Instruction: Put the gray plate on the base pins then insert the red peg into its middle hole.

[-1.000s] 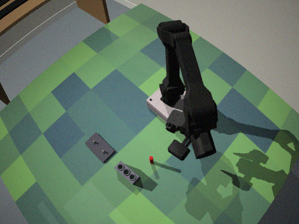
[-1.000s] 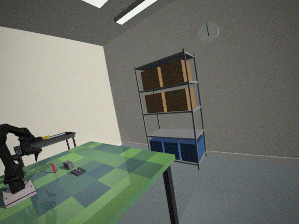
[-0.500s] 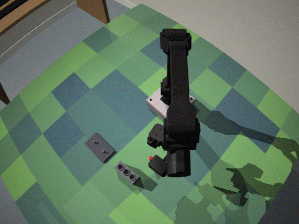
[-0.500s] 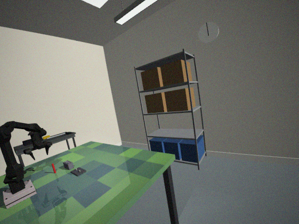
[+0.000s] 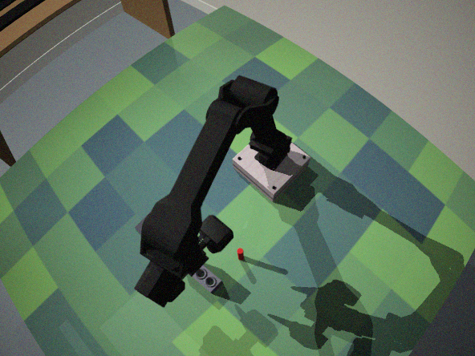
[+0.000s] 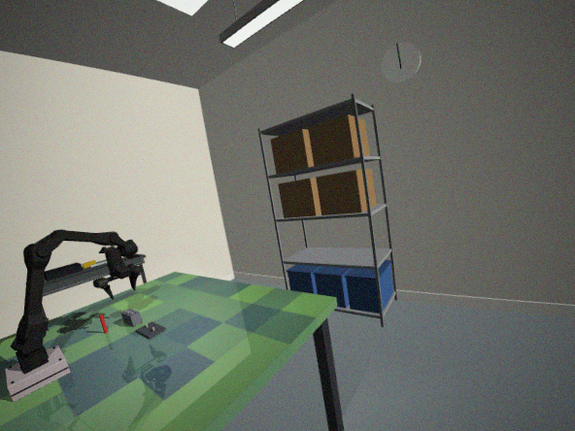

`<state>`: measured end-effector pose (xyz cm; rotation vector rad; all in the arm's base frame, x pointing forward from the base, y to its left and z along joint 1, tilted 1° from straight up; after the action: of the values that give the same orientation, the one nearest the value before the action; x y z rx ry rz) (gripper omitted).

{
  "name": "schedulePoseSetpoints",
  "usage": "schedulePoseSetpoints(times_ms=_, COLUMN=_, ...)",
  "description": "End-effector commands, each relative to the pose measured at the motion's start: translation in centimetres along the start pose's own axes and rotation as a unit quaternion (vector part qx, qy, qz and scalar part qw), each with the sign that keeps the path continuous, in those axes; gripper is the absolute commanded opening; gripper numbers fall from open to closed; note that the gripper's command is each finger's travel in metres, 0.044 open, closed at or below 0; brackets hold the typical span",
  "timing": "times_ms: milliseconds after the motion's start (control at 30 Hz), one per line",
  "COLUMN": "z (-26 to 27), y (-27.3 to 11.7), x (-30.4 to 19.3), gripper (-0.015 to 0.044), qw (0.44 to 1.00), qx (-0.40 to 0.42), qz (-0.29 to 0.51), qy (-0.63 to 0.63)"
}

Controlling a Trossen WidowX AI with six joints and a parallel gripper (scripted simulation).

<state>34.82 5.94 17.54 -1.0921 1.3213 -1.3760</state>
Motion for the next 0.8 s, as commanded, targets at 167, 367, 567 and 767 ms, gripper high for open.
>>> schedulePoseSetpoints(times_ms=167, z=0.1, y=5.4, x=-0.1, gripper=0.044, qw=1.0, qx=-0.001, qz=-0.001, qy=-0.009)
schedulePoseSetpoints(times_ms=367, z=0.4, y=7.0, x=0.1, gripper=0.044, qw=1.0, qx=-0.001, qz=-0.002, qy=-0.009)
schedulePoseSetpoints(times_ms=567, z=0.5, y=7.8, x=0.0, gripper=0.044, qw=1.0, qx=-0.001, qz=-0.002, qy=-0.009)
schedulePoseSetpoints(times_ms=767, z=0.5, y=8.8, x=0.0, gripper=0.044, qw=1.0, qx=-0.001, qz=-0.002, qy=-0.009)
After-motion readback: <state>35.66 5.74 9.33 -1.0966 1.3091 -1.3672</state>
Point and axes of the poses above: the point midway between the two fingers, 35 mm back from their tips, its own y axis out along the fingers, its own z axis across the jaws, x = y × z, the point moved 5 cm from there along -y, back along the fingers, and after that the axes turned 8 degrees about y, right-handed, at the moved point
